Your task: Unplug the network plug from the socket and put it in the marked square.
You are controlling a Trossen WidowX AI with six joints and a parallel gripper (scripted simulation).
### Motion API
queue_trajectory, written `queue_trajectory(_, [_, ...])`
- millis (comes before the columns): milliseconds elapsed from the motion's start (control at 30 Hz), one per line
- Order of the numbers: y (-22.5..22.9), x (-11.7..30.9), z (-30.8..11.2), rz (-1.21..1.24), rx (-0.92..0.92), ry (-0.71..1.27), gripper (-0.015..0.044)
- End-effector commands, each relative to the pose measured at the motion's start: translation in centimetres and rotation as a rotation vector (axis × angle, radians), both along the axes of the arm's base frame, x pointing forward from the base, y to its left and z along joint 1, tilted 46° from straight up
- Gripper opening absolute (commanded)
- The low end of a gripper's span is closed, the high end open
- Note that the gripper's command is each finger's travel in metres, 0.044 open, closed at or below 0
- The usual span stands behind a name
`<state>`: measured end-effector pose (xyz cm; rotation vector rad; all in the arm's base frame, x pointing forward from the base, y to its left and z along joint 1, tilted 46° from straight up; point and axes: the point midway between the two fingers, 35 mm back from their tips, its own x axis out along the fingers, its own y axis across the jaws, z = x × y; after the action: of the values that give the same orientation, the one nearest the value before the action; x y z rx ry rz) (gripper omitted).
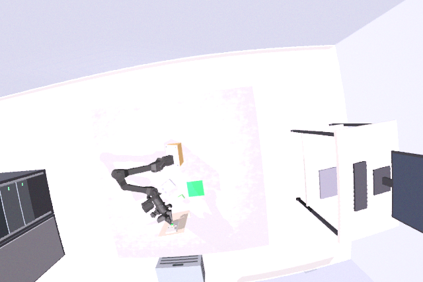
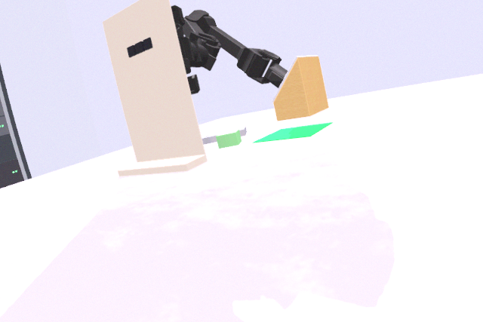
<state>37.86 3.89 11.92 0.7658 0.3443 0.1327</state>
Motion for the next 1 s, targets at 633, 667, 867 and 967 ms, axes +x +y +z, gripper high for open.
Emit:
queue_trajectory(633, [0.1,2.0,-0.2,-0.003,0.002,-0.006,0.0109])
queue_trajectory(667, [0.1,2.0,-0.2,-0.003,0.002,-0.006,0.0103])
queue_trajectory(867, [0.1,2.0,-0.2,-0.003,0.002,-0.006,0.0063])
queue_trajectory(967, [0.1,2.0,-0.2,-0.003,0.002,-0.006,0.0043])
